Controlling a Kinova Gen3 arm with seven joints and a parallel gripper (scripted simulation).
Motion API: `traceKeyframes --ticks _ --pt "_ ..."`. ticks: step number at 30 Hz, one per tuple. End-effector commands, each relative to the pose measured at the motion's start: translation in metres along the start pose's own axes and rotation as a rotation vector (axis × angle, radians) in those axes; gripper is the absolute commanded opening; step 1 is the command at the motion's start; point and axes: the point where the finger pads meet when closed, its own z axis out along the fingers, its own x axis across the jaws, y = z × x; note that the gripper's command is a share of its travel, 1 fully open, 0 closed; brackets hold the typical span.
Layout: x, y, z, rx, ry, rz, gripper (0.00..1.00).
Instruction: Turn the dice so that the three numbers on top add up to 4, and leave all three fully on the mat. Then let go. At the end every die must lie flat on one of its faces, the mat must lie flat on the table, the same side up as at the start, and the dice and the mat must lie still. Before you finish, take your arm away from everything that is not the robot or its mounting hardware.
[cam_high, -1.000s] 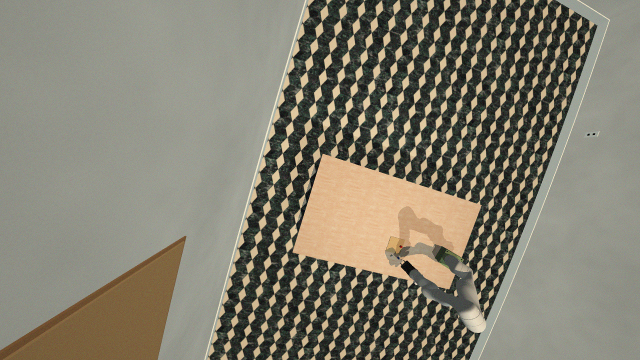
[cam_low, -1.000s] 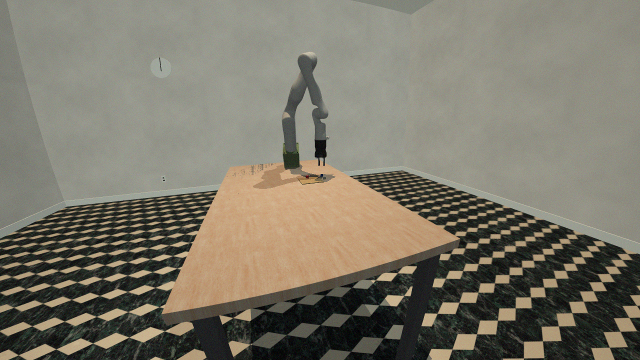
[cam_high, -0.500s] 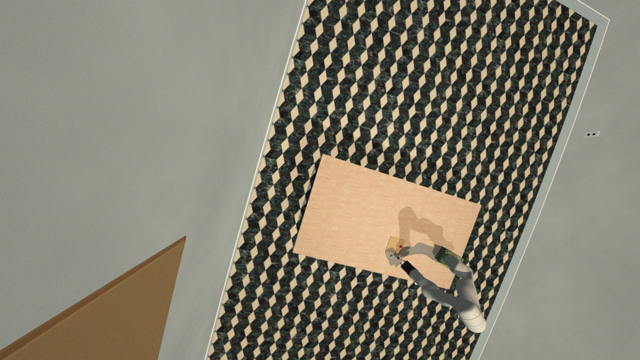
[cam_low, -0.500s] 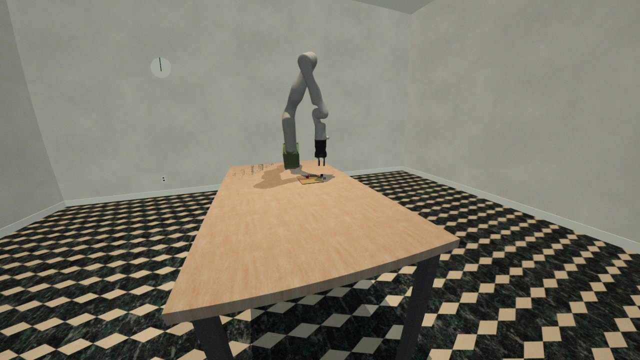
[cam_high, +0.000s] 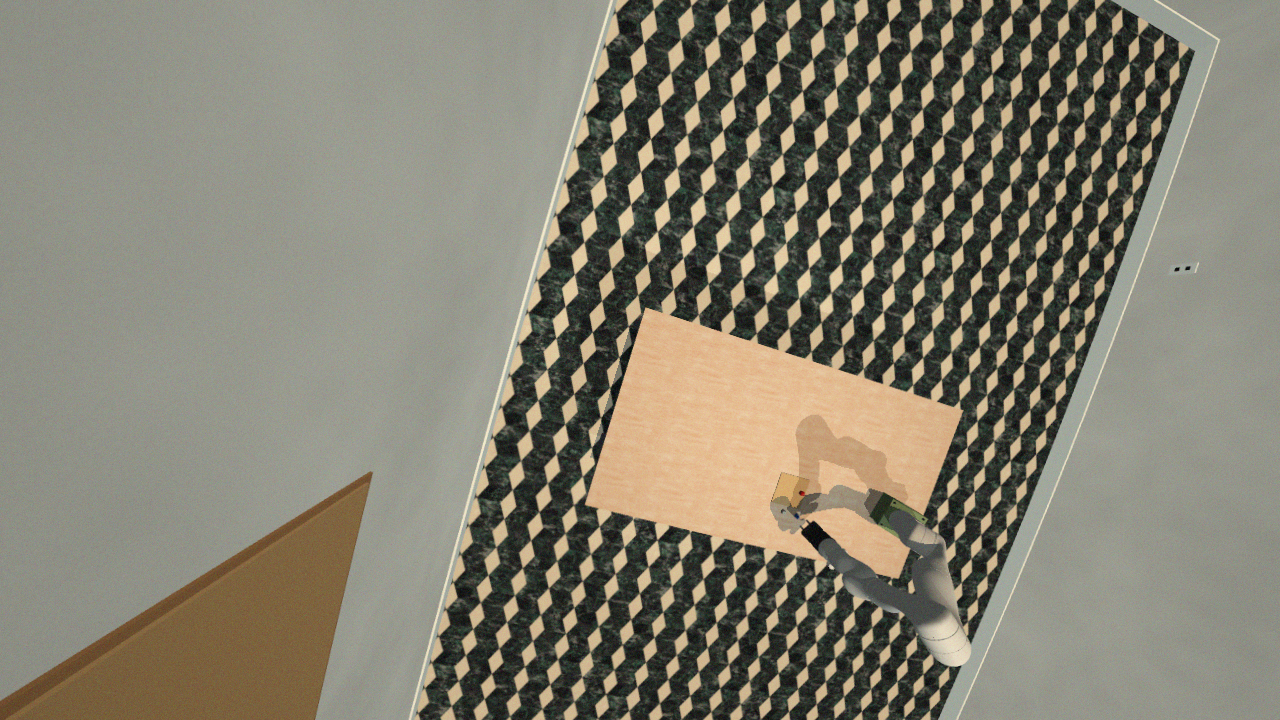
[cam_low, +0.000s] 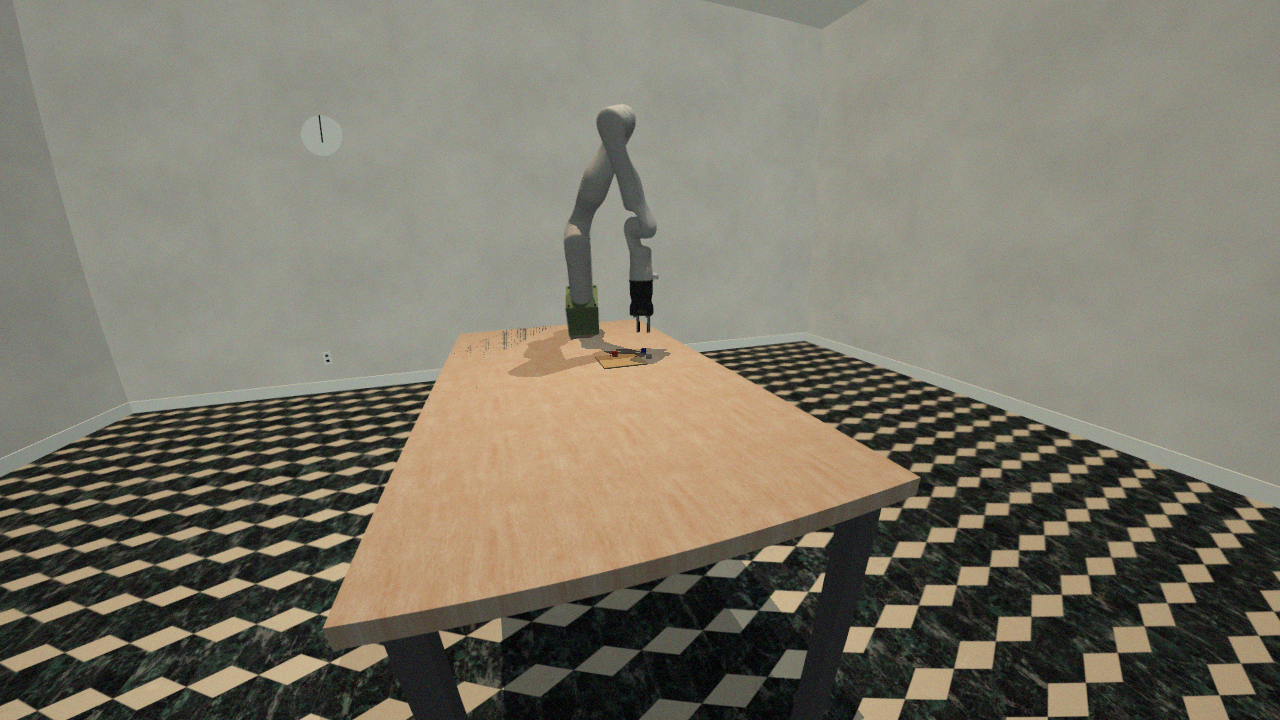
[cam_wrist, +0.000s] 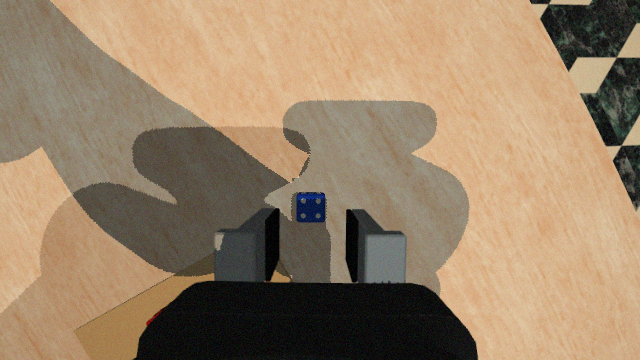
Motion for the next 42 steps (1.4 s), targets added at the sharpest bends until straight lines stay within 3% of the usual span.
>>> traceKeyframes --ticks 1,42 --pt "-0.001 0.0 0.001 -0.001 -0.001 -0.001 0.64" --pt "-0.002 -0.001 0.043 -0.001 -0.001 -0.001 0.64"
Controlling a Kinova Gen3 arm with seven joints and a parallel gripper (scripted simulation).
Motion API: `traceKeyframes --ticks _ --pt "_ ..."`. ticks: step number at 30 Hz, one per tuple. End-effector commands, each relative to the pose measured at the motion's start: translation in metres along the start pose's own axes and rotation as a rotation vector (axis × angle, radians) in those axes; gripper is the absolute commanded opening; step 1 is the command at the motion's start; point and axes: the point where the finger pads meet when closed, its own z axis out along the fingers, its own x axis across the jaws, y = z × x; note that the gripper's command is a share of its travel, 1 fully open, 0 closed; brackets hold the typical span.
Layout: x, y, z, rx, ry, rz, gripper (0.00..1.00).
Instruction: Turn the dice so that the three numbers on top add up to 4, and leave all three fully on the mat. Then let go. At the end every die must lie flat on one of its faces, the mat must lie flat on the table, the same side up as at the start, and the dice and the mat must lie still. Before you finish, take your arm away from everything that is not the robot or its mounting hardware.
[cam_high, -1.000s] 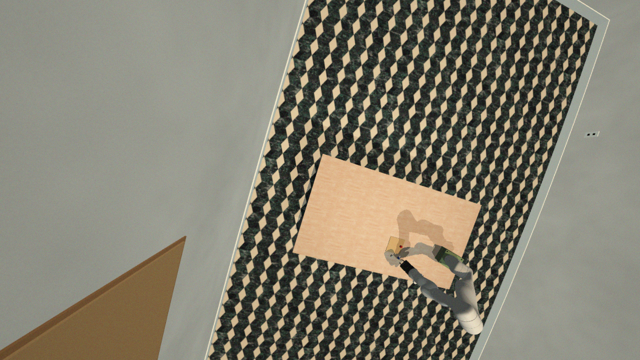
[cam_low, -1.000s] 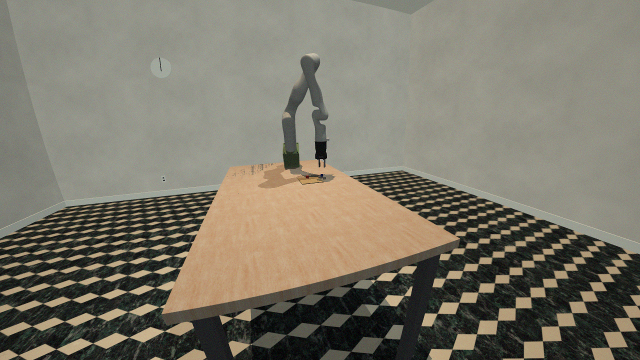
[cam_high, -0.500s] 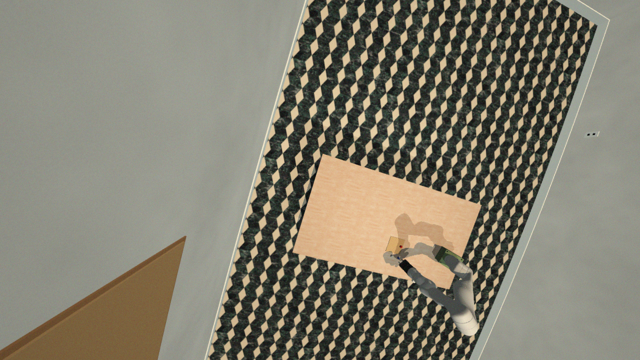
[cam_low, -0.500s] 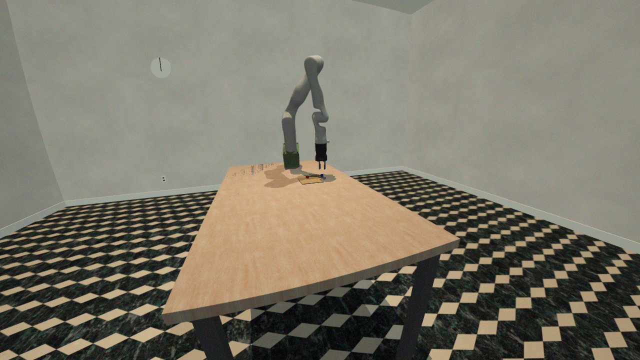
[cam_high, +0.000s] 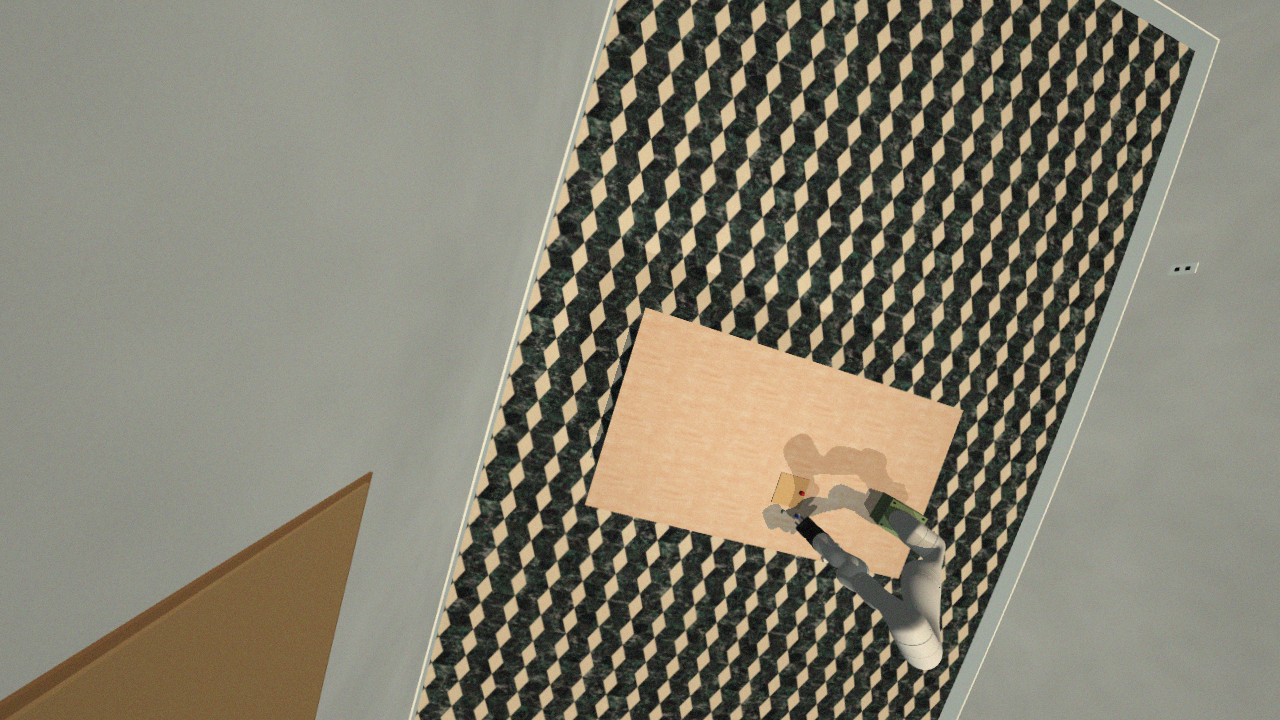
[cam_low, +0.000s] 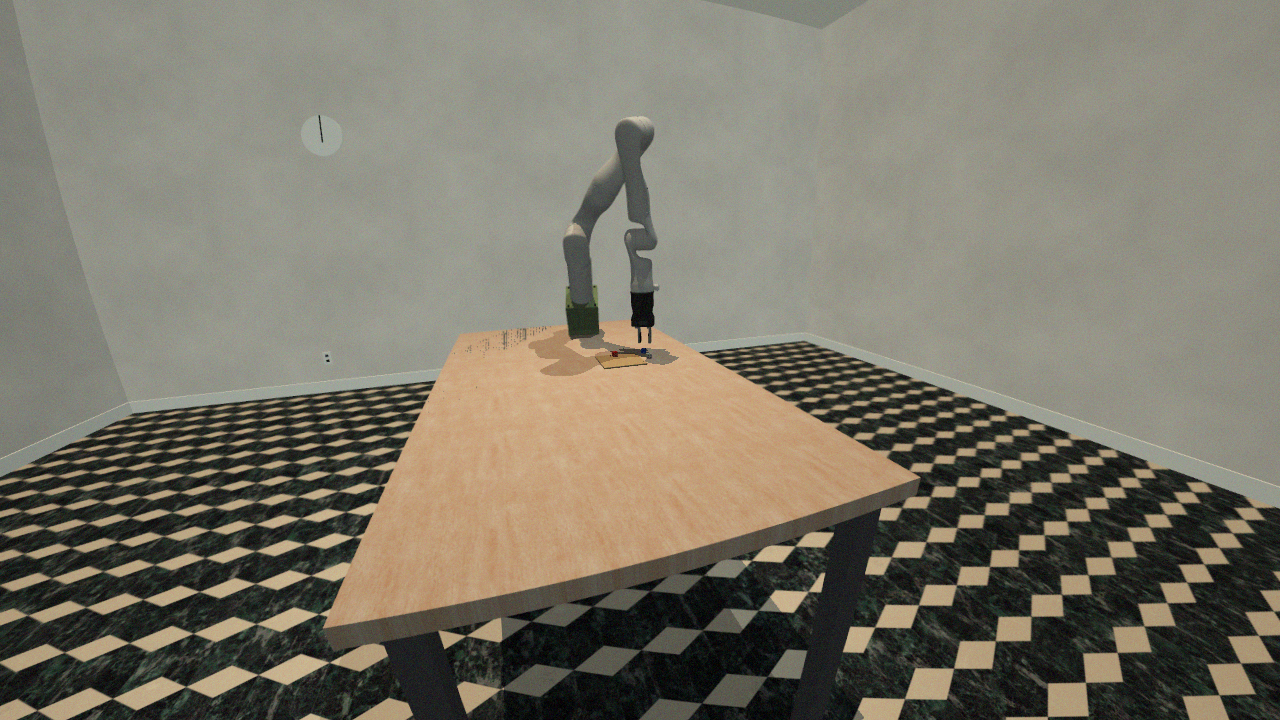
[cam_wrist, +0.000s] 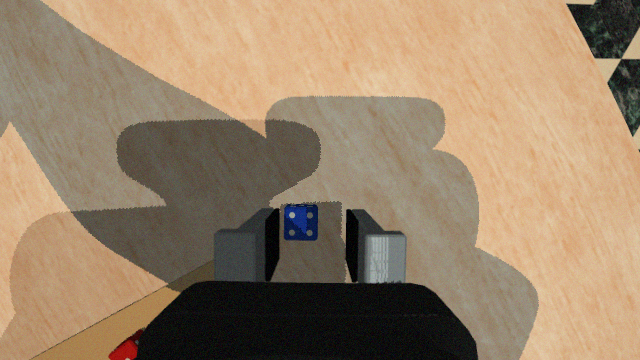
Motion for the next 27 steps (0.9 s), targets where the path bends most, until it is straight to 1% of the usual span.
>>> traceKeyframes --ticks 1,13,27 --pt "-0.0053 0.0025 0.0059 -0.003 -0.011 0.007 0.64" --pt "-0.0056 0.0024 0.0128 -0.003 -0.011 0.007 0.64" --pt "-0.0056 0.0023 0.0135 -0.003 -0.011 0.007 0.64"
